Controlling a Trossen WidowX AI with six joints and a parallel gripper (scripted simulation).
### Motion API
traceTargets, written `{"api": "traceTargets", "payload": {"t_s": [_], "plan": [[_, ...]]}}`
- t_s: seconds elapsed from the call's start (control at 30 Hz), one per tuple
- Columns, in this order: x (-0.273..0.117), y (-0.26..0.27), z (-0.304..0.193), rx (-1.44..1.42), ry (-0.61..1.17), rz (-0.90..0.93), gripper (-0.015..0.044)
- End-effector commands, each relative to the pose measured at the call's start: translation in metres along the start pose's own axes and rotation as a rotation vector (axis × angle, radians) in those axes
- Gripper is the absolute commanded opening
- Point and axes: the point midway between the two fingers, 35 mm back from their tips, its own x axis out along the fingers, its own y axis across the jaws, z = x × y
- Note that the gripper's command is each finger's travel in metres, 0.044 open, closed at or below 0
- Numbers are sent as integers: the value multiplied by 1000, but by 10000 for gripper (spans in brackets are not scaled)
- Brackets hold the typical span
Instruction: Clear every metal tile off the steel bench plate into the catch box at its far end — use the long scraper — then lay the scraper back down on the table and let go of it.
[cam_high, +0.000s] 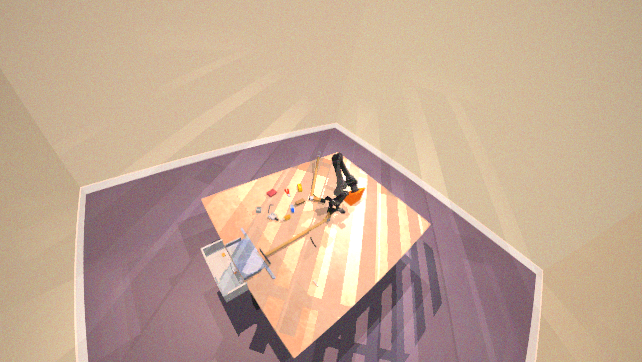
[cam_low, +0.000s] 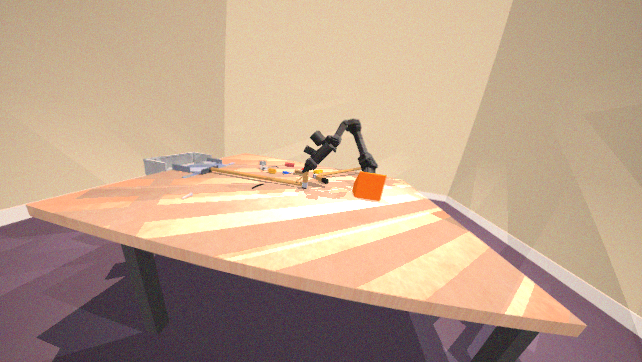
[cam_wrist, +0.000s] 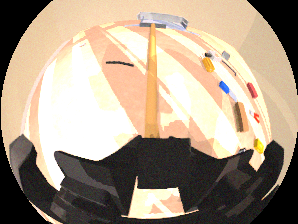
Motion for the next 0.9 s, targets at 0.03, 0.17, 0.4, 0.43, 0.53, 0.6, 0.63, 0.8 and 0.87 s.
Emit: {"api": "traceTargets", "payload": {"t_s": [0.03,0.17,0.4,0.43,0.53,0.6,0.63,0.8,0.87], "plan": [[-7,-1,-5,7,-12,0,0],[-10,-3,-10,6,-12,-1,0],[-11,-6,-13,7,-12,-1,0],[-11,-8,-13,7,-12,-1,0],[-12,-12,-14,7,-11,-2,0],[-12,-14,-14,7,-11,-3,0],[-12,-16,-14,8,-10,-3,0],[-13,-22,-15,8,-9,-4,0],[-13,-25,-16,9,-9,-5,0]]}}
